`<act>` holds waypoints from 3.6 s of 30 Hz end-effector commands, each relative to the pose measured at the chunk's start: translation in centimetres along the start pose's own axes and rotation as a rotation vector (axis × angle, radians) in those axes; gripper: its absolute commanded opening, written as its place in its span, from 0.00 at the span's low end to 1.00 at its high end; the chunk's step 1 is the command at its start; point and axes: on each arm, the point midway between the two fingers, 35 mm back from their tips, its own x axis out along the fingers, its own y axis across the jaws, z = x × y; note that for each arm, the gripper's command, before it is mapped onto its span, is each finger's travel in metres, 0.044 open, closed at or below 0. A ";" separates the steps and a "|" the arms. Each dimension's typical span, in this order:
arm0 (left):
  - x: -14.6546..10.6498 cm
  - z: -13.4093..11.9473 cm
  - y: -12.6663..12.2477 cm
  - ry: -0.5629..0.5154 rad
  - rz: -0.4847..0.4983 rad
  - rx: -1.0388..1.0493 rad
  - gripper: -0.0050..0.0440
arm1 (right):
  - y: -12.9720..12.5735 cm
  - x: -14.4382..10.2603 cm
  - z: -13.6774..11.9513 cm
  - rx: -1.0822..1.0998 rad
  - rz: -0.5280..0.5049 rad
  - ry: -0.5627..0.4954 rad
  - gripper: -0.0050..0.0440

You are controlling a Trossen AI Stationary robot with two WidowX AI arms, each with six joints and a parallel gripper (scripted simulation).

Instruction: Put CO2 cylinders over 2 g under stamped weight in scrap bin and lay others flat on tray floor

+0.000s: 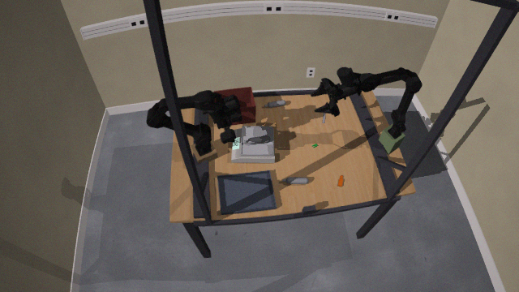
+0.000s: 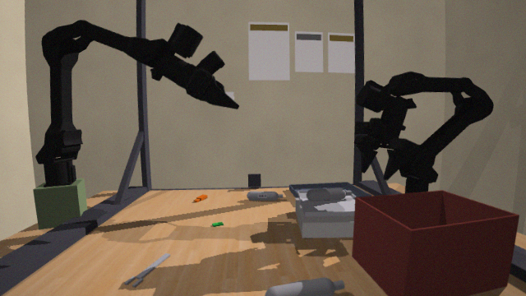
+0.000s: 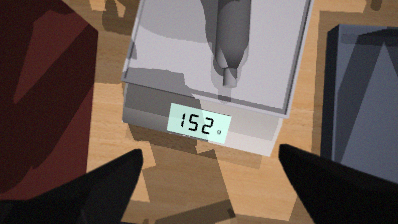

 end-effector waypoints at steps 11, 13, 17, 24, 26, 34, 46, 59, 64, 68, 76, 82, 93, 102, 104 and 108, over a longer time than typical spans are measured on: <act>-0.4 2.8 -0.7 0.063 -0.008 0.034 0.62 | -0.1 -0.7 1.2 0.002 -0.003 -0.031 1.00; -0.1 3.9 -1.0 0.102 -0.010 0.045 0.62 | -0.1 -0.7 1.2 0.002 -0.003 -0.031 1.00; 0.8 6.0 -1.5 0.175 -0.014 0.066 0.62 | -0.1 -0.7 1.2 0.002 -0.003 -0.031 1.00; 2.5 8.2 -2.2 0.257 -0.019 0.089 0.62 | -0.1 -0.7 1.2 0.002 -0.003 -0.031 1.00; 3.1 8.9 -2.4 0.280 -0.020 0.095 0.62 | -0.1 -0.7 1.2 0.002 -0.003 -0.031 1.00; 4.3 9.9 -2.7 0.320 -0.020 0.104 0.62 | -0.1 -0.7 1.2 0.002 -0.003 -0.031 1.00; 4.5 9.7 -2.9 0.328 -0.018 0.098 0.62 | -0.1 -0.7 1.2 0.002 -0.003 -0.031 1.00; 6.4 8.6 -2.9 0.349 -0.016 0.099 0.62 | -0.1 -0.7 1.2 0.002 -0.003 -0.031 1.00; 7.1 8.4 -2.9 0.349 -0.016 0.099 0.62 | -0.1 -0.7 1.2 0.002 -0.003 -0.031 1.00; 7.7 8.1 -2.9 0.349 -0.016 0.099 0.62 | -0.1 -0.7 1.2 0.002 -0.003 -0.031 1.00; 8.2 7.9 -2.9 0.349 -0.016 0.099 0.57 | -0.1 -0.7 1.2 0.002 -0.003 -0.031 1.00; 7.9 8.4 -2.9 0.330 -0.016 0.100 0.46 | -0.1 -0.7 1.2 0.002 -0.003 -0.031 1.00; 7.9 8.4 -2.9 0.330 -0.016 0.100 0.36 | -0.1 -0.7 1.2 0.002 -0.003 -0.031 1.00; 5.9 9.4 -2.9 0.311 -0.018 0.099 0.10 | -0.1 -0.7 1.2 0.002 -0.003 -0.031 1.00; 4.3 10.0 -2.9 0.311 -0.018 0.099 0.10 | -0.1 -0.7 1.2 0.002 -0.003 -0.031 1.00; 2.4 10.6 -2.9 0.311 -0.018 0.099 0.10 | -0.1 -0.7 1.2 0.002 -0.003 -0.031 1.00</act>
